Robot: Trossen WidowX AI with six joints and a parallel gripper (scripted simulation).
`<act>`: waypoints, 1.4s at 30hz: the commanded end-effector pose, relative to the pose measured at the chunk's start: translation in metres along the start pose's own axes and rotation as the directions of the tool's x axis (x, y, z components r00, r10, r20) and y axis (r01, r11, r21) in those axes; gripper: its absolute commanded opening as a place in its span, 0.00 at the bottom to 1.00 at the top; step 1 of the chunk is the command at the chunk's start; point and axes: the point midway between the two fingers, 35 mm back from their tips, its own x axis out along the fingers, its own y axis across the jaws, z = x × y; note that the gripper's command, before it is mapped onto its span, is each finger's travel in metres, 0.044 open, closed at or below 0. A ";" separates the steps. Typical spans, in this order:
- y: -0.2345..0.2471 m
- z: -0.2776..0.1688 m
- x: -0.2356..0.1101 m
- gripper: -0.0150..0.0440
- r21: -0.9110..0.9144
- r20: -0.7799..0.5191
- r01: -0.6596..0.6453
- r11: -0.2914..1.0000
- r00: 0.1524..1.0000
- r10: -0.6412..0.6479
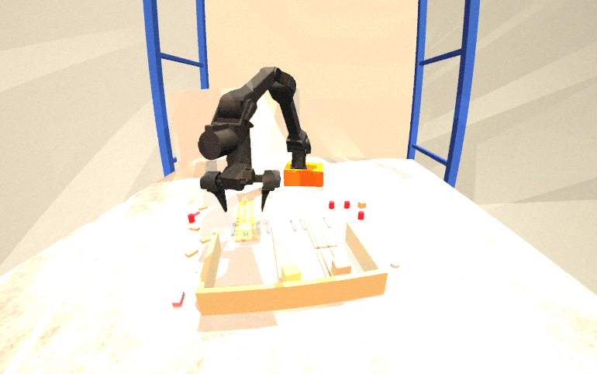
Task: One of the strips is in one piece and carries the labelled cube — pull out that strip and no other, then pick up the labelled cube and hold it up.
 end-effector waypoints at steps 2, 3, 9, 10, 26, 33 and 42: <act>0.005 0.018 -0.001 1.00 0.002 0.000 -0.004 1.000 1.000 0.004; 0.005 0.019 -0.001 1.00 0.002 0.001 -0.004 1.000 1.000 0.004; 0.005 0.019 0.006 0.73 0.002 0.001 -0.004 1.000 1.000 0.004; 0.005 0.019 0.008 0.69 0.002 0.001 -0.004 1.000 1.000 0.004; 0.005 0.020 0.034 0.68 0.002 0.001 -0.004 1.000 1.000 0.004; 0.005 0.020 0.046 0.68 0.002 0.001 -0.004 1.000 1.000 0.004; 0.006 0.019 0.054 0.68 0.002 0.001 -0.004 1.000 1.000 0.004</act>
